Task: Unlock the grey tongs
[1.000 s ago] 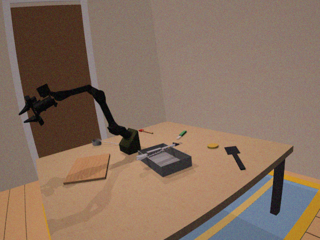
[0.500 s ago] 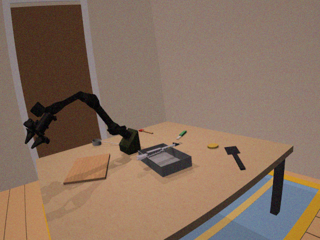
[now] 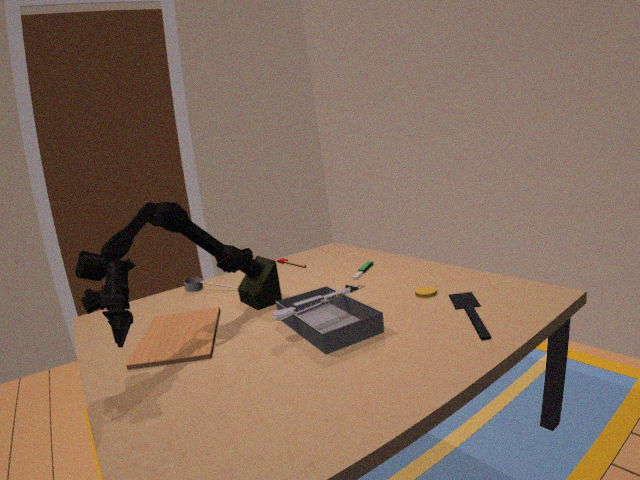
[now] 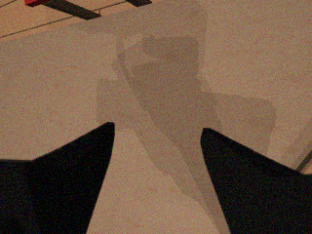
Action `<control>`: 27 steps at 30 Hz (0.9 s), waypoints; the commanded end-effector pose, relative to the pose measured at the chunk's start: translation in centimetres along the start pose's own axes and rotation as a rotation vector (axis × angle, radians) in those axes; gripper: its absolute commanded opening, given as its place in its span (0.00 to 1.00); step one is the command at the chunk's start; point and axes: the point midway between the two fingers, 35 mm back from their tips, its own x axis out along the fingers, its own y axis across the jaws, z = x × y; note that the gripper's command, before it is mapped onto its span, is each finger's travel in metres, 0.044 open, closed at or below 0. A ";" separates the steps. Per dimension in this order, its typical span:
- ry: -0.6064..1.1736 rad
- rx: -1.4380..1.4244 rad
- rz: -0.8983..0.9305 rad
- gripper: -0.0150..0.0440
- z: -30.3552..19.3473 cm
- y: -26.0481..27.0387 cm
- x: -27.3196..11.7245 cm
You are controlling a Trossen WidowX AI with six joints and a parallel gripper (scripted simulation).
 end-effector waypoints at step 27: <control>1.114 -1.718 0.270 0.69 -46.8 5.9 -2.9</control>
